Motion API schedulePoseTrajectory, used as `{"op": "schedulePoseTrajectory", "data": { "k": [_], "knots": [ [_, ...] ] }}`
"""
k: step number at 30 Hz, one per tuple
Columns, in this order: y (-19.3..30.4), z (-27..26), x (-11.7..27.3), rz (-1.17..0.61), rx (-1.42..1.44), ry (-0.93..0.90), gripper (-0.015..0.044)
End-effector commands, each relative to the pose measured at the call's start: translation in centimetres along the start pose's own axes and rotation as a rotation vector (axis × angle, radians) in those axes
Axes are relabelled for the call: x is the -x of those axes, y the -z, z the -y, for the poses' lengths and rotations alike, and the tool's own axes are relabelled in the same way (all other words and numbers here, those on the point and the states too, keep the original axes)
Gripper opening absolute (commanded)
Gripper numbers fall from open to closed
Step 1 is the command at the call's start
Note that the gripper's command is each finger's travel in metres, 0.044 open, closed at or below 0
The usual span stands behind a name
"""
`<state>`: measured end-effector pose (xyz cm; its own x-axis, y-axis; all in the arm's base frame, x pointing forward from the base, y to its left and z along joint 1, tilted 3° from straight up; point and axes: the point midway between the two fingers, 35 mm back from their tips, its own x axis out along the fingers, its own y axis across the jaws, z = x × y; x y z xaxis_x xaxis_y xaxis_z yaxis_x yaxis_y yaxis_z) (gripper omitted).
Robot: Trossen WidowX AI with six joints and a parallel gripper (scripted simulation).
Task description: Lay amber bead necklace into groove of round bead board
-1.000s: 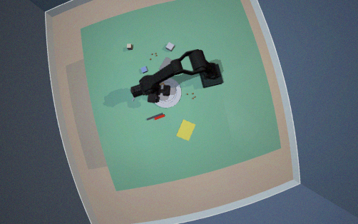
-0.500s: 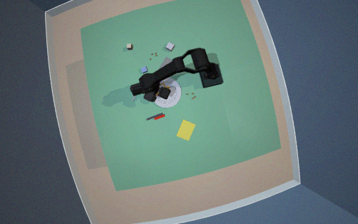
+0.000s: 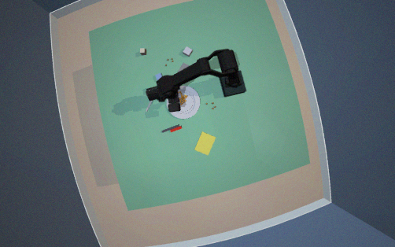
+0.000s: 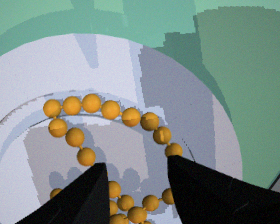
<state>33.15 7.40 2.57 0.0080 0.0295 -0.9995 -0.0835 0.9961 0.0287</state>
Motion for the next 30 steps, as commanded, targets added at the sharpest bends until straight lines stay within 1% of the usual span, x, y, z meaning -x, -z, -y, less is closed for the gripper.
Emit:
{"op": "schedulePoseTrajectory", "data": {
  "k": [1,7,23,30],
  "knots": [
    [2.7,1.4,0.4,-0.024,-0.880,0.015,0.0120],
    [3.5,1.8,0.7,-0.021,-1.267,0.021,0.0120],
    [3.5,1.9,0.7,-0.021,-1.283,0.021,0.0120],
    [3.5,1.9,-0.9,-0.021,-1.283,0.021,0.0120]
  ]
}}
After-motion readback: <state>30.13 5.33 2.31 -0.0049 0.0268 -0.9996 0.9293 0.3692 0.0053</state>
